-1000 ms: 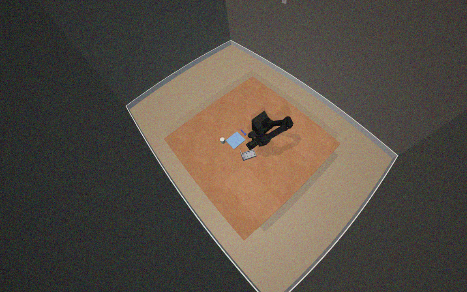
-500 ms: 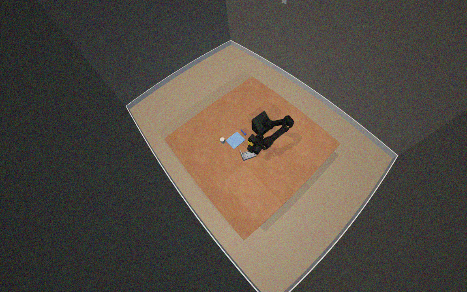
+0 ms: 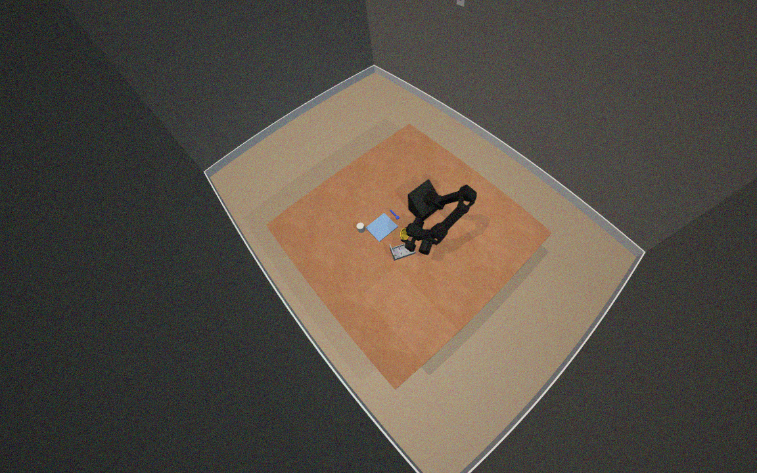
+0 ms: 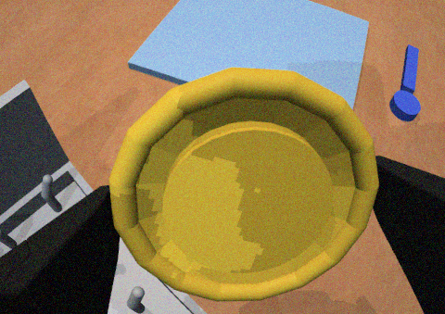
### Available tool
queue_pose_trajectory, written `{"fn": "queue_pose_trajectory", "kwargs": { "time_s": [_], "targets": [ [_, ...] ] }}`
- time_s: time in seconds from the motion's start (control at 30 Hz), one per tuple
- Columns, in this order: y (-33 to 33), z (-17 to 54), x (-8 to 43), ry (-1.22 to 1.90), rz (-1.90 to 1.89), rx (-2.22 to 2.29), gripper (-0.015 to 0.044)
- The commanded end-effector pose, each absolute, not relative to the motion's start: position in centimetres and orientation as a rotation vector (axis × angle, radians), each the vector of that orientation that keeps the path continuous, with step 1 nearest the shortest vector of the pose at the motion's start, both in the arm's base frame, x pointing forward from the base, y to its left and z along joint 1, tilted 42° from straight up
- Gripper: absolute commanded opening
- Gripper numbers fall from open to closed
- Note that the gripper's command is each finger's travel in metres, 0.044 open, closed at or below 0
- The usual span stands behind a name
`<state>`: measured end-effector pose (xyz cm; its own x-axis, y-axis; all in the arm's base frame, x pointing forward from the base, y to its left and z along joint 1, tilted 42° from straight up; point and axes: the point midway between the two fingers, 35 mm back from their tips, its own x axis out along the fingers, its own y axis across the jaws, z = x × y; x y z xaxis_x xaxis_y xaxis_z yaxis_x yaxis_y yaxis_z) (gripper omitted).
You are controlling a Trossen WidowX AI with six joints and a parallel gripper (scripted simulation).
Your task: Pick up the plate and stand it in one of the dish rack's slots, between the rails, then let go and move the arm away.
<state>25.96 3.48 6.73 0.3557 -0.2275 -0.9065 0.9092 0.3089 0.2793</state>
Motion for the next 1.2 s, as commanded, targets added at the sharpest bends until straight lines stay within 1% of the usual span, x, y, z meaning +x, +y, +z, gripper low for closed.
{"fn": "queue_pose_trajectory", "kwargs": {
  "time_s": [0.0, 0.6, 1.17],
  "targets": [
    [3.9, 6.5, 26.1, 0.807, -0.853, 0.889, 0.0000],
    [6.3, 7.6, 26.2, 0.455, -0.657, 0.754, 0.0000],
    [8.1, 9.9, 23.9, 0.131, -0.493, 0.741, 0.0000]
  ]
}}
